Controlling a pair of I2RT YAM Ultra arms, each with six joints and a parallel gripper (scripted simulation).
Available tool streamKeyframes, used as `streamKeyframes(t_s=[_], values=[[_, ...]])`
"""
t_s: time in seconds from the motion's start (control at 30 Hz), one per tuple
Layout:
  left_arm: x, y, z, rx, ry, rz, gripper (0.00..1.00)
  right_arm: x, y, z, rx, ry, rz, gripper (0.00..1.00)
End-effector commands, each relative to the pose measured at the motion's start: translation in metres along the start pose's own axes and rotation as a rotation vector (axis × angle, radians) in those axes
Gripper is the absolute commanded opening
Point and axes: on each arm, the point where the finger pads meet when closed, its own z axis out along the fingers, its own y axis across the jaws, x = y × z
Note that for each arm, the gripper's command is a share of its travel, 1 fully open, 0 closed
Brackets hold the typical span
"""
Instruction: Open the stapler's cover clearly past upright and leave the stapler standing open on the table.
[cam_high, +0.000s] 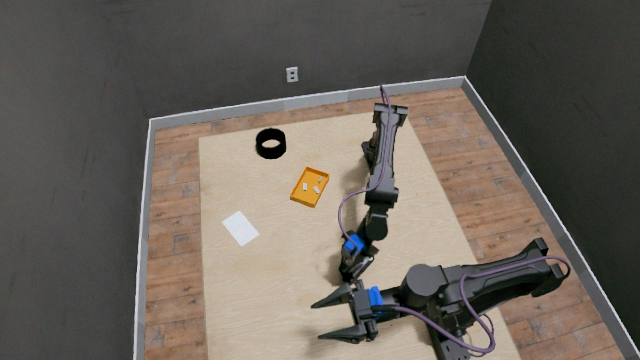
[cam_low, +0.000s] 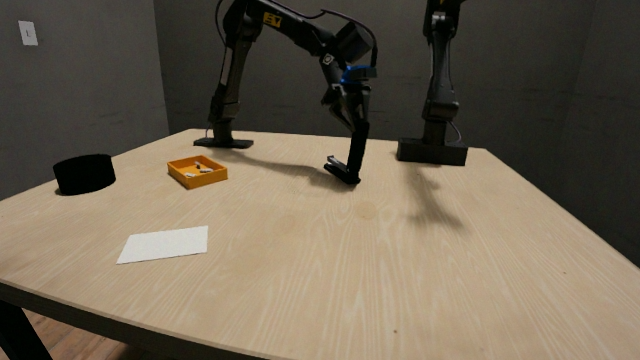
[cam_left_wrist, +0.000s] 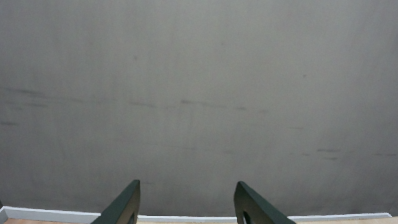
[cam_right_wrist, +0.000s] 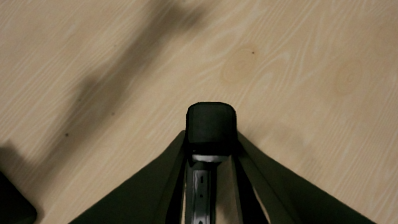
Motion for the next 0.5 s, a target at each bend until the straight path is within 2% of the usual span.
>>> streamKeyframes(t_s=[0.0,0.17,0.47], values=[[0.0039,0.0007,0.0008,0.002,0.004,0.007,0.57,-0.0086,-0.0019,-0.0031,-0.008,0.061,0.019,0.21],[0.0039,0.0007,0.0008,0.002,0.004,0.007,0.57,-0.0119,-0.0023,0.002,-0.01,0.125,0.019,0.21],[0.0039,0.0007,0.0008,0.002,0.004,0.007,0.57,-0.0138,-0.0008,-0.0007,-0.014,0.123,0.018,0.21]])
